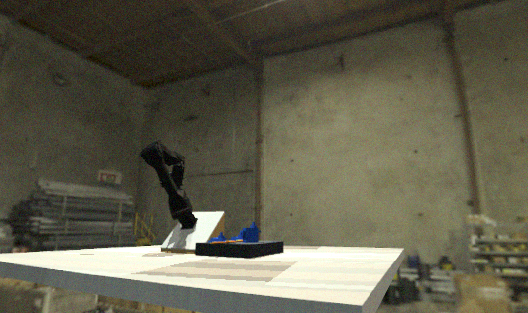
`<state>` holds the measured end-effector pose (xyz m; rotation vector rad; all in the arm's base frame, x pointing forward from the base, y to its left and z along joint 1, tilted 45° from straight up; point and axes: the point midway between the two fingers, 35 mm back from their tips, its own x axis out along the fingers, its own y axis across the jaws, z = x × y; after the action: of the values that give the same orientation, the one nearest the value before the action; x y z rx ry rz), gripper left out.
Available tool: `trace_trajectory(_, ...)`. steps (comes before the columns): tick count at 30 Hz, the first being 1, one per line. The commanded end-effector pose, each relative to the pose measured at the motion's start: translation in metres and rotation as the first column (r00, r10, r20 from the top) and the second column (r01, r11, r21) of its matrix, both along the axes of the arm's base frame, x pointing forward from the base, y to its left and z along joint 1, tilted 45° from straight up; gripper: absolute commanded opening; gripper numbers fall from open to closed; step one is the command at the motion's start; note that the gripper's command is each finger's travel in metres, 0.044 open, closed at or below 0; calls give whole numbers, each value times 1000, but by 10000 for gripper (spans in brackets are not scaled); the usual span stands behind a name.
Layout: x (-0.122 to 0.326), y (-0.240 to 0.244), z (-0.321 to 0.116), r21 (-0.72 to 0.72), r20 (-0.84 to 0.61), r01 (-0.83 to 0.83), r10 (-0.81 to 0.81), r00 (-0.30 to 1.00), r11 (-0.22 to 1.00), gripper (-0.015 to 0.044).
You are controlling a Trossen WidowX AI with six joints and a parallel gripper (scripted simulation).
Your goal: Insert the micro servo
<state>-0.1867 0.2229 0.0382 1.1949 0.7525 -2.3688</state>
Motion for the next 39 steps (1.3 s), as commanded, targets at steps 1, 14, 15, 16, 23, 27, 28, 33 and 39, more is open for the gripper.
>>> trace_trajectory(1,20,14,-4,-26,54,112,-111,992,993,440)
trace_trajectory(14,62,35,-10,-63,131,320,-310,942,945,440)
trace_trajectory(15,64,35,-10,-64,135,327,-317,939,943,440)
trace_trajectory(16,66,36,-11,-66,141,339,-327,934,939,440)
trace_trajectory(23,103,48,-15,-78,226,500,-473,851,862,440)
trace_trajectory(27,122,50,-18,-95,269,589,-549,791,802,440)
trace_trajectory(28,127,51,-18,-96,281,611,-568,774,786,440)
trace_trajectory(33,157,54,-21,-93,347,722,-657,669,686,440)
trace_trajectory(39,195,54,-24,-76,433,840,-741,513,537,440)
